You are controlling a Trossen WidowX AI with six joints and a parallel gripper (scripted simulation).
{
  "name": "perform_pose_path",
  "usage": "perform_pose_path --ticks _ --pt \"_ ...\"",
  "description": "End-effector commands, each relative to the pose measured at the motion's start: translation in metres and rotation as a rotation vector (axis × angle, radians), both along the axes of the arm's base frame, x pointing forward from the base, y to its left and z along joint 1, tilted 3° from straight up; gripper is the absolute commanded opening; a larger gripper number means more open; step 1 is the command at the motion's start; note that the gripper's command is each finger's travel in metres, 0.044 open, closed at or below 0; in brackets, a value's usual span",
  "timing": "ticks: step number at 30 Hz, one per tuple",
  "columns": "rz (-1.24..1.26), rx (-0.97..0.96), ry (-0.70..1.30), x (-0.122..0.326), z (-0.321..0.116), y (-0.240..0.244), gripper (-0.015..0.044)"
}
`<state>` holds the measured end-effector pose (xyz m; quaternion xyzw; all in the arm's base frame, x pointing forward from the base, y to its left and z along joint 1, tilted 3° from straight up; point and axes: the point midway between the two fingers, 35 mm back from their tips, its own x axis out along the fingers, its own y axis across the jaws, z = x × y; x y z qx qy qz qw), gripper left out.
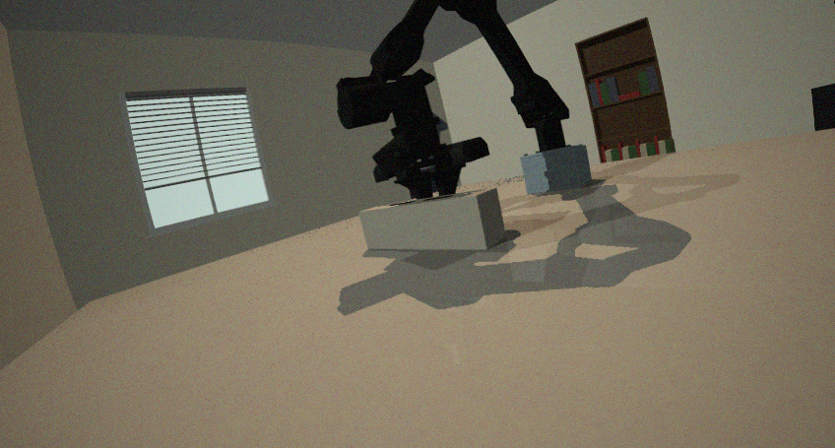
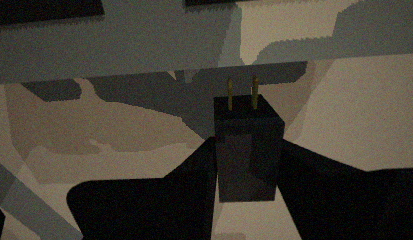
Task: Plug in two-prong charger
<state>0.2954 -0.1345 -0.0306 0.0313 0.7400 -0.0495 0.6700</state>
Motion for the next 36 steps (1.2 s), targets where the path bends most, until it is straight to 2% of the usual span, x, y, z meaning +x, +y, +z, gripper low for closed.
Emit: perform_pose_path --ticks 1,36 --pt "-0.004 0.005 0.001 0.0001 -0.0003 0.001 0.0" --pt "-0.004 0.005 0.0 0.0065 -0.0005 0.0012 0.0"
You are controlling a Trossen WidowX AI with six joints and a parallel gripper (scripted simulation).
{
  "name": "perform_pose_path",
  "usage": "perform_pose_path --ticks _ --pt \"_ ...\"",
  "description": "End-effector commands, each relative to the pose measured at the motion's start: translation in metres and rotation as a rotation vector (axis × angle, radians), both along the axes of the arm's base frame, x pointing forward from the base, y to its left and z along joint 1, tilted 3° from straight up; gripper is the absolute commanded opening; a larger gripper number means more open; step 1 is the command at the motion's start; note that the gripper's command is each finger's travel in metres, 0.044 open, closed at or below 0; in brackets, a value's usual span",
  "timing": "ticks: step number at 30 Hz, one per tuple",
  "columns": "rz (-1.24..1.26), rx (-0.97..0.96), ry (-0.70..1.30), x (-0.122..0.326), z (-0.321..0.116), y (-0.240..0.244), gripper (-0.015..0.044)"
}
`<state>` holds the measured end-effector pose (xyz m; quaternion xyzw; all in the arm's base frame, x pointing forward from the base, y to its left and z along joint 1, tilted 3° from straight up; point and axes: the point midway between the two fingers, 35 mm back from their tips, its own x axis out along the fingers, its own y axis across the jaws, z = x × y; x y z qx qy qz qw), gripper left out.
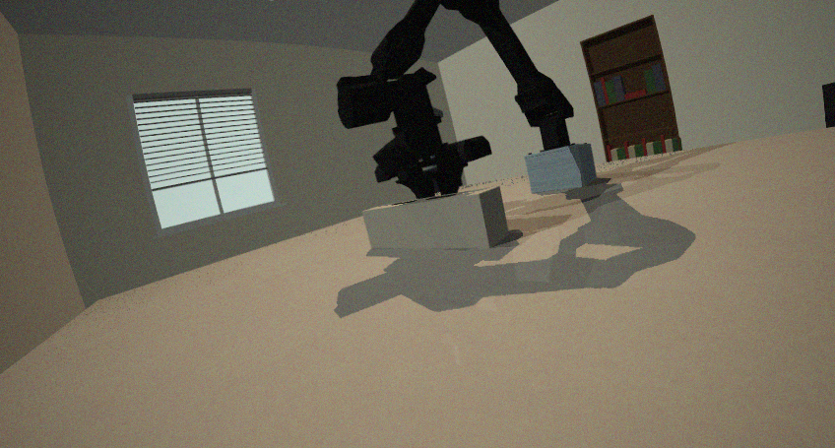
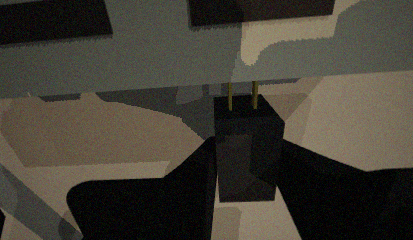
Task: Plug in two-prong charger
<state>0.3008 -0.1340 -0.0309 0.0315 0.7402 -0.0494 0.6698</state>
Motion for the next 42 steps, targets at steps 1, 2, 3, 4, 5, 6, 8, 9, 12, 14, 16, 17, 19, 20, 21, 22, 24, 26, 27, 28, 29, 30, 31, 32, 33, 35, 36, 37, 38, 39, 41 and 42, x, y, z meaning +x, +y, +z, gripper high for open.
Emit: perform_pose_path --ticks 1,2,3,4,5,6,8,9,12,14,16,17,19,20,21,22,24,26,27,28,29,30,31,32,33,35,36,37,38,39,41,42 --pt "-0.004 0.005 0.0 0.001 0.0 0.001 0.0" --pt "-0.004 0.005 0.0 0.002 0.0 0.001 0.0" --pt "-0.004 0.005 0.0 0.002 0.0 0.001 0.0" --pt "-0.004 0.005 0.0 0.002 0.0 0.001 0.0" --pt "-0.004 0.005 0.0 0.002 0.0 0.001 0.0" --pt "-0.004 0.005 0.0 0.003 0.0 0.0 0.0" --pt "-0.004 0.005 0.0 0.003 0.0 0.0 0.0" --pt "-0.004 0.005 0.0 0.003 0.0 0.0 0.0" --pt "-0.004 0.005 0.0 0.003 0.0 0.0 0.0" --pt "-0.004 0.005 0.0 0.004 0.0 0.0 0.0" --pt "-0.004 0.005 0.0 0.004 0.0 0.0 0.0" --pt "-0.004 0.005 0.0 0.004 0.0 0.0 0.0" --pt "-0.004 0.005 0.0 0.005 0.0 0.0 0.0" --pt "-0.004 0.005 0.0 0.005 0.0 0.0 0.0" --pt "-0.004 0.005 0.0 0.005 0.0 0.0 0.0" --pt "-0.004 0.005 0.0 0.006 0.0 0.0 0.0" --pt "-0.004 0.005 0.0 0.006 0.0 0.0 0.0" --pt "-0.004 0.005 0.0 0.007 0.0 0.0 0.0" --pt "-0.004 0.005 -0.001 0.008 0.0 0.0 0.0" --pt "-0.004 0.005 -0.001 0.008 0.0 0.0 0.0" --pt "-0.004 0.005 -0.001 0.008 0.0 0.0 0.0" --pt "-0.004 0.005 -0.001 0.009 0.0 0.0 0.0" --pt "-0.004 0.005 -0.001 0.009 0.0 0.0 0.0" --pt "-0.004 0.005 -0.001 0.009 0.0 0.0 0.0" --pt "-0.004 0.005 -0.001 0.01 0.0 0.0 0.0" --pt "-0.004 0.005 -0.001 0.01 0.0 0.0 0.0" --pt "-0.004 0.005 -0.001 0.011 0.0 0.0 0.0" --pt "-0.004 0.005 -0.001 0.011 0.0 -0.001 0.0" --pt "-0.004 0.005 -0.001 0.011 0.0 -0.001 0.0" --pt "-0.004 0.005 -0.001 0.012 0.0 -0.001 0.0" --pt "-0.004 0.005 -0.001 0.012 0.0 -0.001 0.0" --pt "-0.004 0.005 -0.001 0.012 0.0 -0.001 0.0"
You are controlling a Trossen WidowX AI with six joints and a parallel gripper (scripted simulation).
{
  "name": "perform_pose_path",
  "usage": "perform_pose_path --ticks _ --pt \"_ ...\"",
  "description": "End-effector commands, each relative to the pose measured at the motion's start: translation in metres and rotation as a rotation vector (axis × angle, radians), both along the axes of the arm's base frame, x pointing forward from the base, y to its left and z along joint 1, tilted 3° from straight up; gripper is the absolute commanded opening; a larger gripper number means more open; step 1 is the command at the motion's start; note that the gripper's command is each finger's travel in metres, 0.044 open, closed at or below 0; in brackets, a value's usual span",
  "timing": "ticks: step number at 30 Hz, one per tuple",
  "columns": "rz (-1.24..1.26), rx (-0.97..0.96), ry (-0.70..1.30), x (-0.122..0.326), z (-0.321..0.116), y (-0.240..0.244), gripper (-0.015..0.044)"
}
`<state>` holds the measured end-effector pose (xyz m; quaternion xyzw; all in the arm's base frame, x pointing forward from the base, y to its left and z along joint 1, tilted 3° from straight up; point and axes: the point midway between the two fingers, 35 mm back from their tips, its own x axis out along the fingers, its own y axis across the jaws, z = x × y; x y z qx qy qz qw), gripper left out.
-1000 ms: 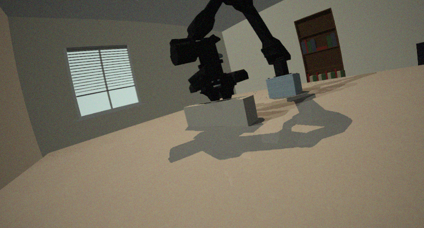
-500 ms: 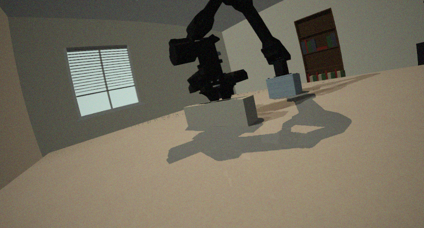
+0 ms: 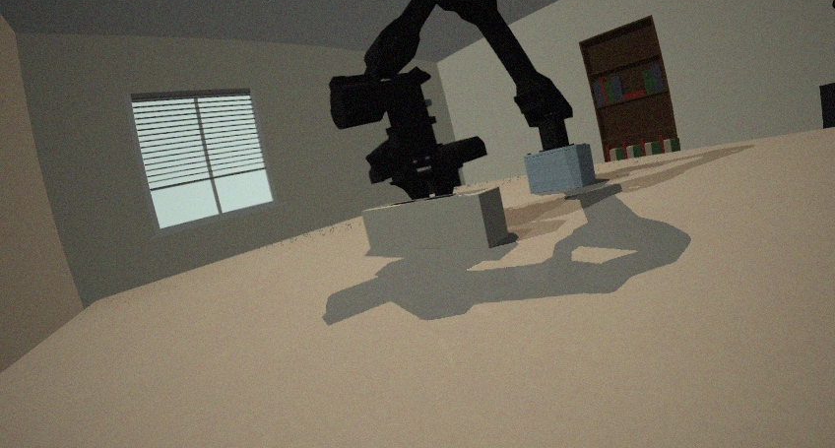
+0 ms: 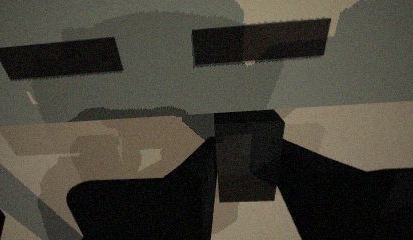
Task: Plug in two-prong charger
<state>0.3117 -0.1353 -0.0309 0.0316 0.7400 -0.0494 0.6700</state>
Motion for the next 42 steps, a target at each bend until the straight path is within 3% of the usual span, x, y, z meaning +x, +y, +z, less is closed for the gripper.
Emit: perform_pose_path --ticks 1,42 --pt "-0.004 0.005 0.0 0.002 0.0 0.001 0.0" --pt "-0.004 0.005 -0.002 0.017 0.0 -0.001 0.0"
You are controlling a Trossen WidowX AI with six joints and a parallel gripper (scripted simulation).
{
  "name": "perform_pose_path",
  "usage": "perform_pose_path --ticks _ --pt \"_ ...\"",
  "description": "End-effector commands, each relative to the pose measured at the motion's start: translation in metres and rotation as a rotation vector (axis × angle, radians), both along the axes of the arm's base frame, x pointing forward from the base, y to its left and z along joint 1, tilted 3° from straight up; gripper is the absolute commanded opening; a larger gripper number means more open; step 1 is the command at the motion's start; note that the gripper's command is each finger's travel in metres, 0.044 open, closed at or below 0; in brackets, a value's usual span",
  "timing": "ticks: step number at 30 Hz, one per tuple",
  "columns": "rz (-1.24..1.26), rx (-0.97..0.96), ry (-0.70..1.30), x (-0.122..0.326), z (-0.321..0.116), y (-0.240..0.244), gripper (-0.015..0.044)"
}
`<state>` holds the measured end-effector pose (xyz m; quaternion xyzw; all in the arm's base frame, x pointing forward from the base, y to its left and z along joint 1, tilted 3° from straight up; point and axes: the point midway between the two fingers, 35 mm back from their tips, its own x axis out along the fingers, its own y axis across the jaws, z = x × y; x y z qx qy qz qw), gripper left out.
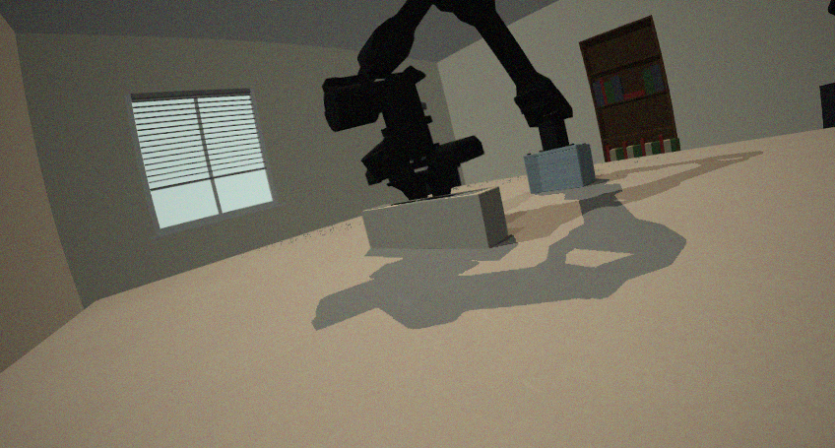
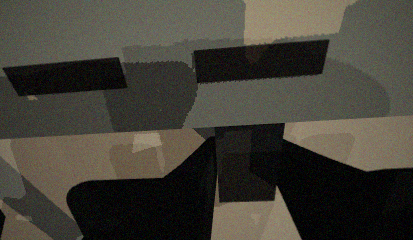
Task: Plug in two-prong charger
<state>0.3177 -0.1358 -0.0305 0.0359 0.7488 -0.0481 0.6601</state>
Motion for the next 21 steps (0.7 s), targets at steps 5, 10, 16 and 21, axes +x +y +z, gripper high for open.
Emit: perform_pose_path --ticks 5,10,16,21 --pt "0.001 -0.005 -0.028 0.0126 -0.0009 -0.0011 0.0" --pt "0.001 -0.005 -0.028 0.0146 -0.0012 -0.0014 0.0" --pt "0.001 -0.005 -0.028 0.0158 -0.0014 -0.0015 0.0" --pt "0.001 -0.005 -0.028 0.0154 -0.0016 -0.0015 0.0"
